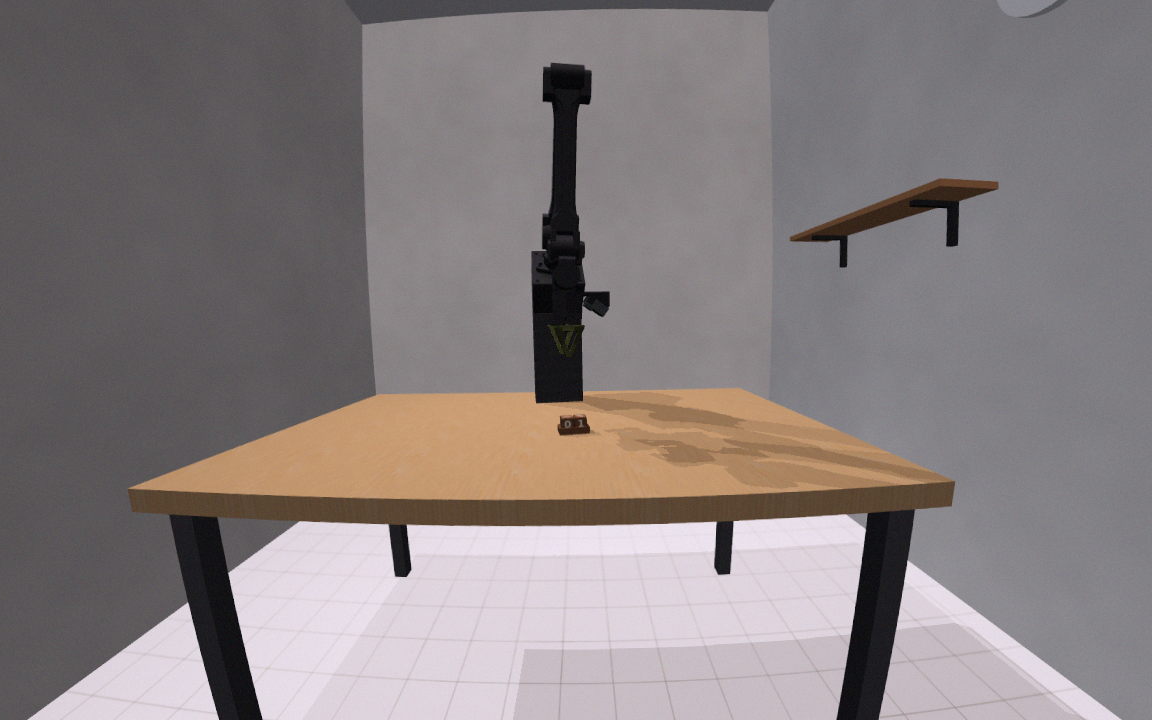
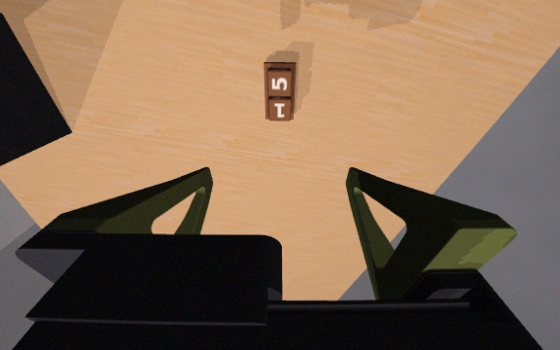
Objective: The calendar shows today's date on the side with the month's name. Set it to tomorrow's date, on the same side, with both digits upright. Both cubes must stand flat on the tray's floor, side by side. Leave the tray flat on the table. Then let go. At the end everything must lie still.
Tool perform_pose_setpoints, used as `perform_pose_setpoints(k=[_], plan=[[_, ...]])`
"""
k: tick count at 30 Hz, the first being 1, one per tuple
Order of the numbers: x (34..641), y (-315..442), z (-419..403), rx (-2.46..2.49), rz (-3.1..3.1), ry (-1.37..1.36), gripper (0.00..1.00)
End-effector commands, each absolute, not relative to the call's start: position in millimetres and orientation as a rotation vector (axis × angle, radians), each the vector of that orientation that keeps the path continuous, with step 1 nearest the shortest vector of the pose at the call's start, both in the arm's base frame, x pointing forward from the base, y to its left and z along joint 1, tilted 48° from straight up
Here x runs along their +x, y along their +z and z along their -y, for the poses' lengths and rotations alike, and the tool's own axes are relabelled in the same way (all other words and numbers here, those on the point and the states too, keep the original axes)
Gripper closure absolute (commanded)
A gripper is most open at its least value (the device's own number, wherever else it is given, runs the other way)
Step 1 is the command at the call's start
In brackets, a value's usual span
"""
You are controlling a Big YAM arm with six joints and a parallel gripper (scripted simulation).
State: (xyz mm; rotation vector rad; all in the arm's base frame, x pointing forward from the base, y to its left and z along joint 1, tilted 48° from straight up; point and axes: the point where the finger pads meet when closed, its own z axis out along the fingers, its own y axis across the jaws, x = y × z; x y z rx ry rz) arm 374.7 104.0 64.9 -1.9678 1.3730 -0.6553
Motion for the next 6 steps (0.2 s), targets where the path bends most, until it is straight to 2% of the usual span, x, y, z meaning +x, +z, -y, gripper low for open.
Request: perform_pose_setpoints(k=[1, 6], plan=[[374.8, 72.1, -101.5, -1.958, -1.358, -0.673, 0.00], [374.8, 72.1, -101.5, -1.958, -1.358, -0.673, 0.00]])
